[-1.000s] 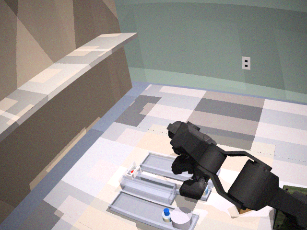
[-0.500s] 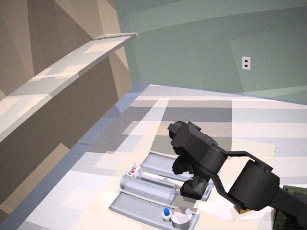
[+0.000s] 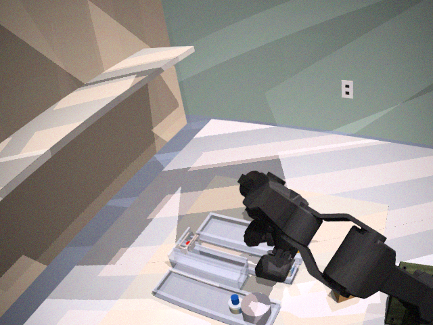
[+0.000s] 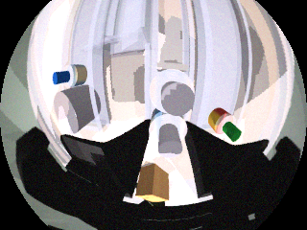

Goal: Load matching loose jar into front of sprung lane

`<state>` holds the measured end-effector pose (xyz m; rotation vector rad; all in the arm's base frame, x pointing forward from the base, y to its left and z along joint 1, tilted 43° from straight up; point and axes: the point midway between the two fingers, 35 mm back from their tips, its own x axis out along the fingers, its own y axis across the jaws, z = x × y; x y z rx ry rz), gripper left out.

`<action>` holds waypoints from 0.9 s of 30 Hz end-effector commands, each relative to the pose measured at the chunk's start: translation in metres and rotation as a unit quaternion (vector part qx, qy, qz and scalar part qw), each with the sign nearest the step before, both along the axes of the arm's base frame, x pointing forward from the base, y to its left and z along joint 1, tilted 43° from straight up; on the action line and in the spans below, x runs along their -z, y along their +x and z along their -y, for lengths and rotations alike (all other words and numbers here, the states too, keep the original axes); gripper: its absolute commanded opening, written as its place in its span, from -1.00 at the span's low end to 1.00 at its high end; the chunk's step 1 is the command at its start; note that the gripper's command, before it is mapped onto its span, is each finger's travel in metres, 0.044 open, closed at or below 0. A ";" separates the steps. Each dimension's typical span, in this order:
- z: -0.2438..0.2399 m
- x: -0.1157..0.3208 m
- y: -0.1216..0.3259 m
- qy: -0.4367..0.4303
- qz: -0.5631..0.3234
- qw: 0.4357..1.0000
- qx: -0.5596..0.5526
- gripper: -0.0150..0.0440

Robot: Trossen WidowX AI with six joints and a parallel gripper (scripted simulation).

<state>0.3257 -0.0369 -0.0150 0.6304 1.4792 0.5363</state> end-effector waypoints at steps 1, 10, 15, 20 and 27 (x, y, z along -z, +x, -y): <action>0.000 0.000 0.000 0.000 0.001 1.000 -0.001 -0.40; 0.000 0.000 0.000 0.000 0.001 1.000 -0.001 0.40; 0.002 -0.002 0.000 0.000 0.001 1.000 -0.001 0.43; 0.012 -0.013 -0.001 -0.001 0.001 1.000 -0.001 0.43; 0.014 -0.015 -0.002 -0.001 0.001 1.000 -0.001 0.43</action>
